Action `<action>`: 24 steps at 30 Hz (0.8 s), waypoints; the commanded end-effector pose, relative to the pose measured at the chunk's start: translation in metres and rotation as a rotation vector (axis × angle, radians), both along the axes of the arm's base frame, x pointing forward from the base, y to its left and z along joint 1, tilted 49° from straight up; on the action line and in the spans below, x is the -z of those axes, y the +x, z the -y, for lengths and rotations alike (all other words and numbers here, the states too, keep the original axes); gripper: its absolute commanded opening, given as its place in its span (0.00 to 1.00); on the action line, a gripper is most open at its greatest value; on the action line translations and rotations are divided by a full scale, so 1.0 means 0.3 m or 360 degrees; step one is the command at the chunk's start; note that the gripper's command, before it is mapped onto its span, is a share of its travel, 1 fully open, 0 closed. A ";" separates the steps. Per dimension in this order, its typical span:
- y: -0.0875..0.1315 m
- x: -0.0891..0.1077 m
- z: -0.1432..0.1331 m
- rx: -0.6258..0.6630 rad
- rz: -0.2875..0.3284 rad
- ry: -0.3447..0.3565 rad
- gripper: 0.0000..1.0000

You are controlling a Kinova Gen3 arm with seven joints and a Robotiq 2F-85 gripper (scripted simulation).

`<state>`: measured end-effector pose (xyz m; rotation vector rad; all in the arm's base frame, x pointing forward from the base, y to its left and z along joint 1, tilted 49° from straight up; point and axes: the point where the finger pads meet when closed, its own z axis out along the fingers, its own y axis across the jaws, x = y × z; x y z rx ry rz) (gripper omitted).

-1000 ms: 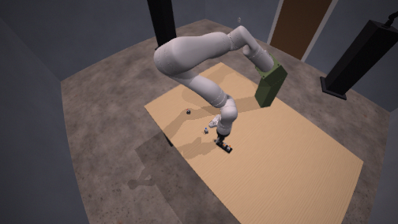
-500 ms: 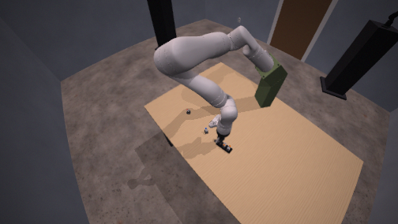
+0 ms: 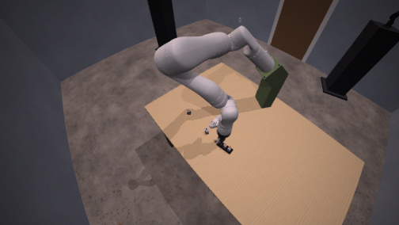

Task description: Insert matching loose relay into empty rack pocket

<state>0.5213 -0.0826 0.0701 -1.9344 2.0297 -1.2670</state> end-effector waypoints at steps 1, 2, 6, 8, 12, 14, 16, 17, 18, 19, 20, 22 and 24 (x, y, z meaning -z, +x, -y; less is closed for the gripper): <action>0.005 -0.008 0.003 -0.0006 0.0002 -0.0004 0.00; 0.005 -0.008 0.003 -0.0006 0.0002 -0.0004 0.00; 0.006 -0.006 0.004 -0.0006 0.0002 -0.0005 0.00; 0.008 -0.005 0.004 -0.0006 0.0002 -0.0005 0.00; 0.010 -0.004 0.005 -0.0007 0.0003 -0.0005 0.00; 0.013 -0.002 0.005 -0.0007 0.0004 -0.0004 0.00; 0.015 -0.001 0.007 -0.0007 0.0004 -0.0004 0.00; 0.016 0.001 0.008 -0.0007 0.0004 -0.0004 0.00; 0.017 0.002 0.009 -0.0007 0.0004 -0.0004 0.00; 0.018 0.003 0.009 -0.0007 0.0004 -0.0004 0.00; 0.019 0.004 0.010 -0.0007 0.0004 -0.0004 0.00; 0.021 0.007 0.012 -0.0007 0.0004 -0.0004 0.00; 0.024 0.009 0.015 -0.0007 0.0004 -0.0004 0.00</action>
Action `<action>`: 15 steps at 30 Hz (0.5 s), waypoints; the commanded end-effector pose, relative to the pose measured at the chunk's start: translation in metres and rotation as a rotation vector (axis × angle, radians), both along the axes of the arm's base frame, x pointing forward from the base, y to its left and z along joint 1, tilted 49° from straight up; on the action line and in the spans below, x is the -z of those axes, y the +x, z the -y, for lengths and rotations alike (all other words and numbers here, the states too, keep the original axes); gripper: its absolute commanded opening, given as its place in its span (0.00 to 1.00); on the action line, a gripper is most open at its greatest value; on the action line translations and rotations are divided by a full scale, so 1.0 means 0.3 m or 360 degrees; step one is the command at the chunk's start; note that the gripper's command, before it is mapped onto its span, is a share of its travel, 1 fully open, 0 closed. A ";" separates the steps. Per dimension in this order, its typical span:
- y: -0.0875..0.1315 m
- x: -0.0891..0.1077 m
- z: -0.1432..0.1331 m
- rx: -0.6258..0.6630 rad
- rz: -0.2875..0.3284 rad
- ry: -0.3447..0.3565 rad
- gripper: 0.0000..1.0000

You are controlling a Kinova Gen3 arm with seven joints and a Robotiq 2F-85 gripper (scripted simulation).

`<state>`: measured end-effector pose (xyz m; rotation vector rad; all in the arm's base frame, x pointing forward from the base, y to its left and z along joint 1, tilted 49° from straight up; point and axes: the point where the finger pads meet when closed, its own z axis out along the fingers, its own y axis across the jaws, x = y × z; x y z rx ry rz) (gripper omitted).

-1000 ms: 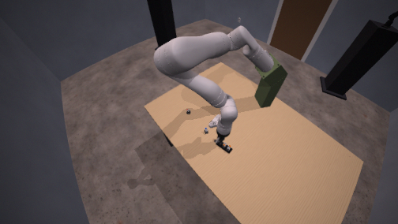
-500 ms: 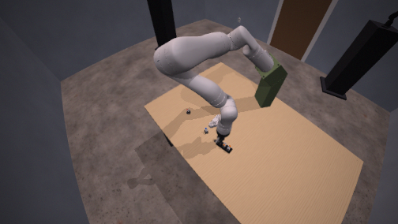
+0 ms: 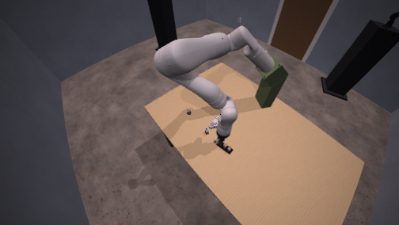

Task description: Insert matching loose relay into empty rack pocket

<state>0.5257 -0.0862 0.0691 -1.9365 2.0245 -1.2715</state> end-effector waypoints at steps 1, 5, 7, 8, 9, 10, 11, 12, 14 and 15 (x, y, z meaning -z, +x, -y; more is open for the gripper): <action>0.010 0.008 0.004 -0.0002 0.0002 0.0001 0.00; 0.010 0.011 0.006 -0.0002 0.0000 0.0000 0.00; 0.014 0.013 0.008 -0.0002 0.0002 0.0001 0.00; 0.015 0.014 0.009 -0.0002 0.0002 0.0001 0.00; 0.016 0.015 0.010 -0.0002 0.0002 0.0001 0.00; 0.017 0.016 0.010 -0.0002 0.0002 0.0001 0.00; 0.018 0.017 0.011 -0.0002 0.0001 0.0001 0.00; 0.018 0.018 0.012 -0.0002 0.0001 0.0001 0.00; 0.019 0.020 0.013 -0.0002 0.0000 0.0001 0.00; 0.019 0.021 0.014 -0.0002 0.0000 0.0001 0.00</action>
